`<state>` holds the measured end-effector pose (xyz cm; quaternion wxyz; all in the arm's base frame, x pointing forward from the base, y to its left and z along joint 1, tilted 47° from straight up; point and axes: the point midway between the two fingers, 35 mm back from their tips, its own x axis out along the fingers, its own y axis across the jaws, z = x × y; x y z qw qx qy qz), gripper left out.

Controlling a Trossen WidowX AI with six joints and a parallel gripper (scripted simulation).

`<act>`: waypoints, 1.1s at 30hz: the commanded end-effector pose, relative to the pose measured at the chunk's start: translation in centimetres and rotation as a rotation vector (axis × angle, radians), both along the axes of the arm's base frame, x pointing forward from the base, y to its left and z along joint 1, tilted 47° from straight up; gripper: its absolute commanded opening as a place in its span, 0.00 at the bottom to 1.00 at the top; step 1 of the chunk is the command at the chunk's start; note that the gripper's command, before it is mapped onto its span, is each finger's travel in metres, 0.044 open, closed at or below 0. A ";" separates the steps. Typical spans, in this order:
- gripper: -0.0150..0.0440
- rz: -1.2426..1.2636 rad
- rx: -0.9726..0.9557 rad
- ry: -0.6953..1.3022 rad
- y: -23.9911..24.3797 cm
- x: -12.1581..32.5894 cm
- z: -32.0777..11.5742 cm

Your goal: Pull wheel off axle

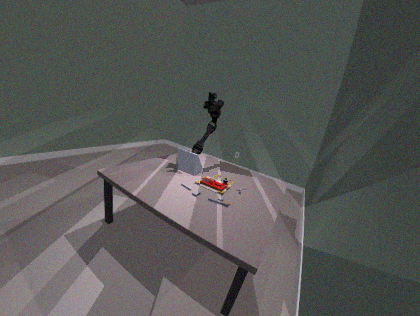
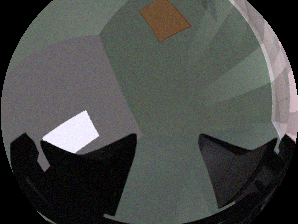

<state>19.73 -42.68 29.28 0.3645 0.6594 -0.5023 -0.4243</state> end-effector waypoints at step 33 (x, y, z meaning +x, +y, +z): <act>0.76 0.885 0.494 0.491 16.9 19.2 -18.4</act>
